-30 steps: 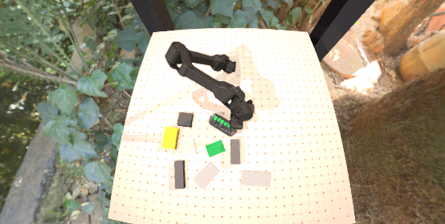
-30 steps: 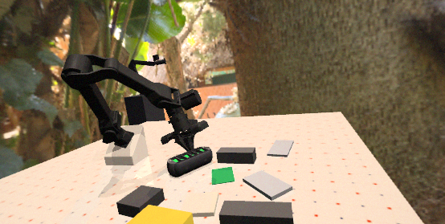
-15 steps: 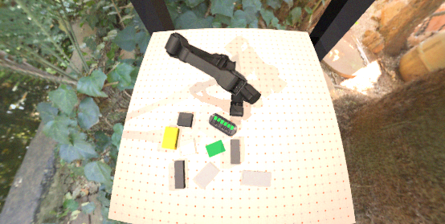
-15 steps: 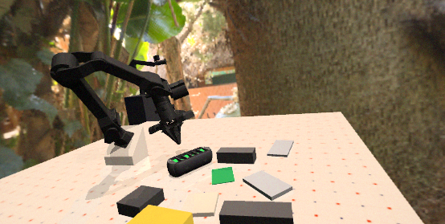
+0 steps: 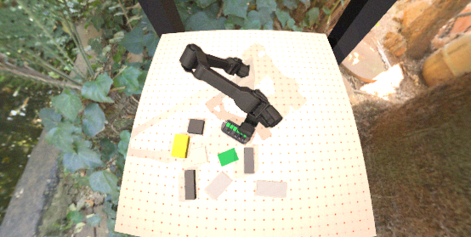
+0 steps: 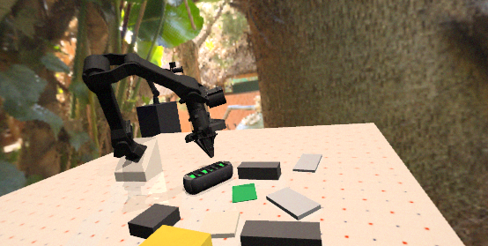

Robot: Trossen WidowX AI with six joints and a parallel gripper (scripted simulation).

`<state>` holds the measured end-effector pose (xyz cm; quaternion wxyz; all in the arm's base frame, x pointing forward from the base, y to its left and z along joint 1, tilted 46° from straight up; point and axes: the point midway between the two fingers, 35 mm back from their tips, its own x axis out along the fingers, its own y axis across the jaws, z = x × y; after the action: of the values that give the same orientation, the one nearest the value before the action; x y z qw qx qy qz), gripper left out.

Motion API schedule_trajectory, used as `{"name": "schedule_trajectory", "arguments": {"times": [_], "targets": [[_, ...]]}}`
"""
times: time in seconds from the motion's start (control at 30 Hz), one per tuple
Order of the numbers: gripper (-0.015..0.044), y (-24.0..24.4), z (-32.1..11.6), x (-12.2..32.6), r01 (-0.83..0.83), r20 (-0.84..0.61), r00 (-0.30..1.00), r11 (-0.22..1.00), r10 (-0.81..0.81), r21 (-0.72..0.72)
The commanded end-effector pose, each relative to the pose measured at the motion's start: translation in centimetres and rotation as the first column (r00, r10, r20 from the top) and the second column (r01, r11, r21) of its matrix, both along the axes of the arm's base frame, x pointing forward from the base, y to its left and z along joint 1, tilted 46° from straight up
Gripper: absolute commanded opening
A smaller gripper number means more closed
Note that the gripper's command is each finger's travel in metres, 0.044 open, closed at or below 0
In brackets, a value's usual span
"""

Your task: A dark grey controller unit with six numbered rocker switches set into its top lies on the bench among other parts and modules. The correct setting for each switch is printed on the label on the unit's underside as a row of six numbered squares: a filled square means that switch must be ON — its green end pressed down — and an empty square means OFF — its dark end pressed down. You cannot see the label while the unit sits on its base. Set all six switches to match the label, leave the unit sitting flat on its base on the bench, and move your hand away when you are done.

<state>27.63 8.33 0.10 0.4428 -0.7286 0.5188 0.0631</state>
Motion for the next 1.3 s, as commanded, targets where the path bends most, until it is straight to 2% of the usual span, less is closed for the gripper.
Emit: {"name": "schedule_trajectory", "arguments": {"times": [0.0, 0.27, 0.53, 1.27], "targets": [[0.0, 0.0, -0.1, 0.3, 0.015, 0.015, 1.0, 1.0, -0.015, -0.001], [0.0, -0.3, 0.7, 0.4, 0.026, -0.007, 1.0, 1.0, -0.026, 0.009], [0.0, -5.9, 9.5, 0.3, 0.214, -0.187, 0.963, 0.972, -0.194, 0.094], [0.0, -7.5, 8.2, 0.7, 0.218, -0.191, 0.962, 0.971, -0.197, 0.097]]}}
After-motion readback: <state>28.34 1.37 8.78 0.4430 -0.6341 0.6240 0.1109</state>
